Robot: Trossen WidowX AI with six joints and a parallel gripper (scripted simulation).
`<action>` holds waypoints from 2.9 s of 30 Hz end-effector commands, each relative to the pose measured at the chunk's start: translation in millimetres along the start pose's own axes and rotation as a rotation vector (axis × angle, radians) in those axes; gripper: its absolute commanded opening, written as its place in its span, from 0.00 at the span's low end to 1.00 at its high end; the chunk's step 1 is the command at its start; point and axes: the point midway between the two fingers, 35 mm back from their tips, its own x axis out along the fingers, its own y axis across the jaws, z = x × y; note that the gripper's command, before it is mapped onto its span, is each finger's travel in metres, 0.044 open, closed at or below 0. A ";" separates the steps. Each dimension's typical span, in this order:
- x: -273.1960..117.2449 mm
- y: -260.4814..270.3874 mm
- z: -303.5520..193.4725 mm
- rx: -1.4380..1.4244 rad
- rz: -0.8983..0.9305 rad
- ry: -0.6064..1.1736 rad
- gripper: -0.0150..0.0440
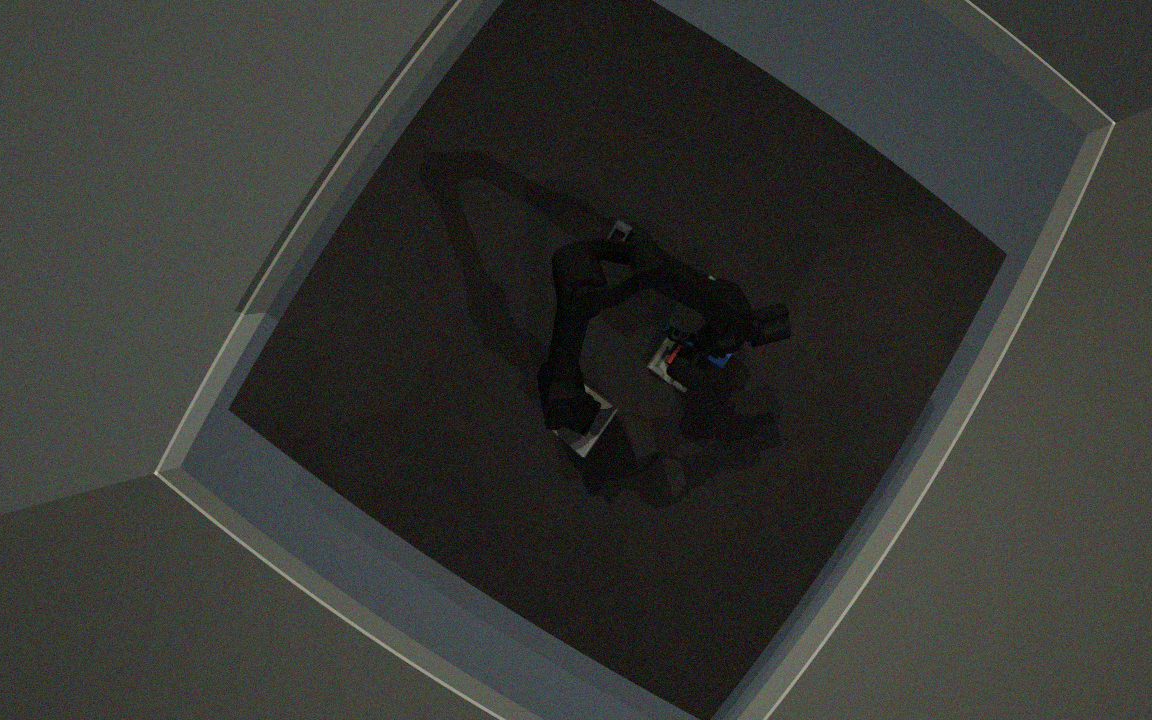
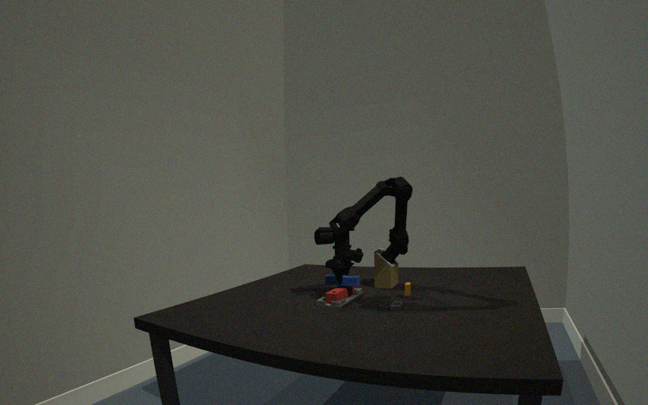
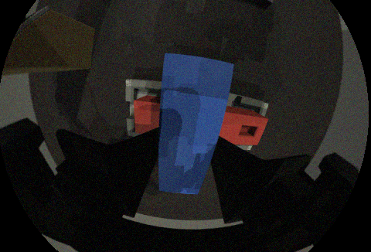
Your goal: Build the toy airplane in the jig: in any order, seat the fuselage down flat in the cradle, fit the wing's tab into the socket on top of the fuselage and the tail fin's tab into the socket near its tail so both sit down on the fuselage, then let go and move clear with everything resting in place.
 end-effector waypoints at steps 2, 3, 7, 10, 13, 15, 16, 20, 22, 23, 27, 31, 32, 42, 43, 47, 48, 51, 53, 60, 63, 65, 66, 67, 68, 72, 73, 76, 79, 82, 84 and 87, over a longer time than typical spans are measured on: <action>0.1 0.0 0.1 0.000 0.000 0.000 0.71; 0.1 0.0 0.1 0.000 0.000 0.000 0.75; 0.1 0.0 0.1 0.000 0.000 0.000 0.93; 0.1 0.0 0.1 0.000 0.000 0.000 1.00; 0.1 0.0 0.1 0.000 0.000 0.000 1.00; 0.1 0.0 0.1 0.000 0.000 0.000 1.00; 0.1 0.0 0.1 0.000 0.000 0.000 1.00; -24.1 -2.5 -2.2 0.002 0.001 0.001 1.00; -59.8 -2.6 -2.9 0.005 0.003 0.000 1.00; -74.2 -1.6 -2.3 0.006 0.003 -0.002 1.00; -85.8 -0.3 -1.4 0.006 0.004 -0.003 1.00; -85.8 -2.6 -3.9 0.006 0.004 -0.003 1.00; -85.7 -2.6 -3.9 0.022 0.004 -0.003 1.00; -82.5 -3.8 -4.7 0.930 0.004 -0.001 1.00; -82.2 -3.9 -4.8 1.028 0.004 -0.001 1.00; -80.9 -4.4 -5.1 1.400 0.005 0.000 1.00; -80.7 -4.5 -5.1 1.448 0.005 0.000 1.00; -80.6 -4.5 -5.1 1.464 0.005 0.000 1.00; -80.6 -4.5 -5.1 1.464 0.005 0.000 1.00; -80.6 -4.5 -5.1 1.464 0.005 0.000 1.00; -80.6 -4.5 -5.1 1.464 0.005 0.000 1.00; -80.6 -4.5 -5.1 1.464 0.005 0.000 1.00; -80.6 -4.5 -5.1 1.464 0.005 0.000 1.00; -81.2 -5.1 -2.9 1.464 0.004 0.002 1.00; -82.8 -6.7 4.0 1.463 0.001 0.006 1.00; -92.0 -13.4 57.6 1.454 -0.022 0.034 1.00; -93.4 -13.5 71.6 1.451 -0.028 0.039 1.00; -95.4 -10.1 112.9 1.444 -0.040 0.046 1.00; -93.5 -1.9 157.2 1.452 -0.035 0.034 1.00; -90.1 13.5 198.4 1.459 -0.020 0.018 1.00; -87.3 27.3 223.3 1.463 -0.006 0.006 1.00; -83.9 46.2 248.9 1.467 0.016 -0.008 1.00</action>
